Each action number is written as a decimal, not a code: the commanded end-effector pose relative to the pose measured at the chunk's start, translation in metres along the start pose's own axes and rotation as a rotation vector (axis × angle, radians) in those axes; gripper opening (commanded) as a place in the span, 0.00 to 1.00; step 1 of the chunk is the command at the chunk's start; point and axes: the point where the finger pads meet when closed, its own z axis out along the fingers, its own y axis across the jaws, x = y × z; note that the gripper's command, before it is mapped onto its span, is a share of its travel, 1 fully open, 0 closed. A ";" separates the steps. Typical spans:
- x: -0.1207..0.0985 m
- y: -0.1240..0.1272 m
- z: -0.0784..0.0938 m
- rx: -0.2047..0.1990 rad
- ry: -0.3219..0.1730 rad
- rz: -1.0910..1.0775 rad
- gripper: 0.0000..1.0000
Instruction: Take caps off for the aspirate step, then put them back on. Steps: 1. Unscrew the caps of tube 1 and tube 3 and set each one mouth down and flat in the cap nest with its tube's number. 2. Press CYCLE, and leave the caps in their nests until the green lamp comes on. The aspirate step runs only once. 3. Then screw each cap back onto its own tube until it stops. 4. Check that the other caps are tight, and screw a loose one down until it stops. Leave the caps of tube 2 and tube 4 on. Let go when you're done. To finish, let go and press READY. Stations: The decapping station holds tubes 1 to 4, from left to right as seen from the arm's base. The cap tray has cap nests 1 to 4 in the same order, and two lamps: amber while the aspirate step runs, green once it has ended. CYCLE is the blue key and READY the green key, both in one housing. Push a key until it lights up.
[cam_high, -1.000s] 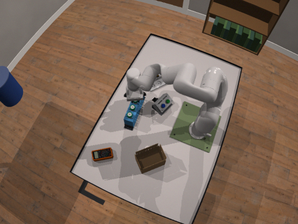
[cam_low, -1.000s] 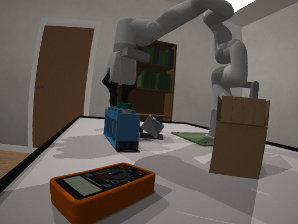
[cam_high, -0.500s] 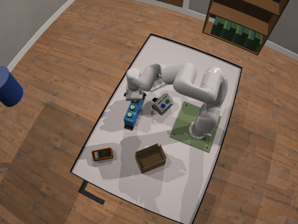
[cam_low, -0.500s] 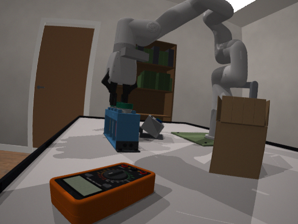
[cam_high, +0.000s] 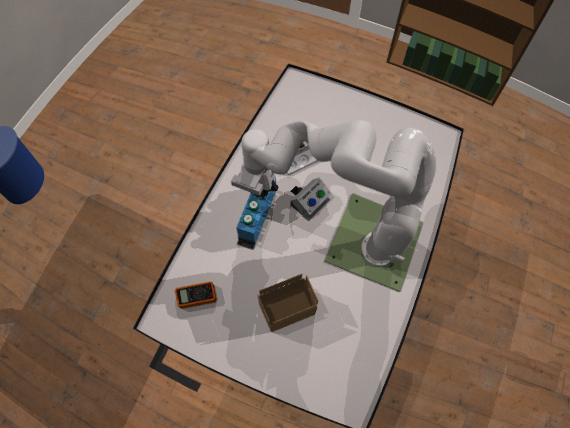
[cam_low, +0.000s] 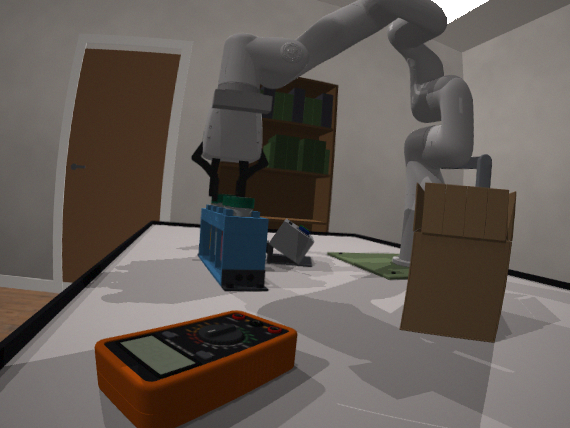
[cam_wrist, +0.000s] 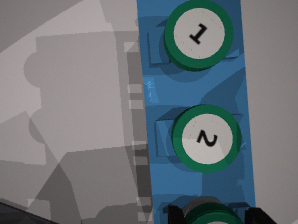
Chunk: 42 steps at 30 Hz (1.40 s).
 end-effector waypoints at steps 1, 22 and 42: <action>0.000 0.001 -0.001 -0.003 0.002 0.145 0.00; 0.000 0.001 0.000 -0.003 0.002 0.297 0.46; 0.000 0.001 -0.001 -0.003 0.001 -0.303 0.46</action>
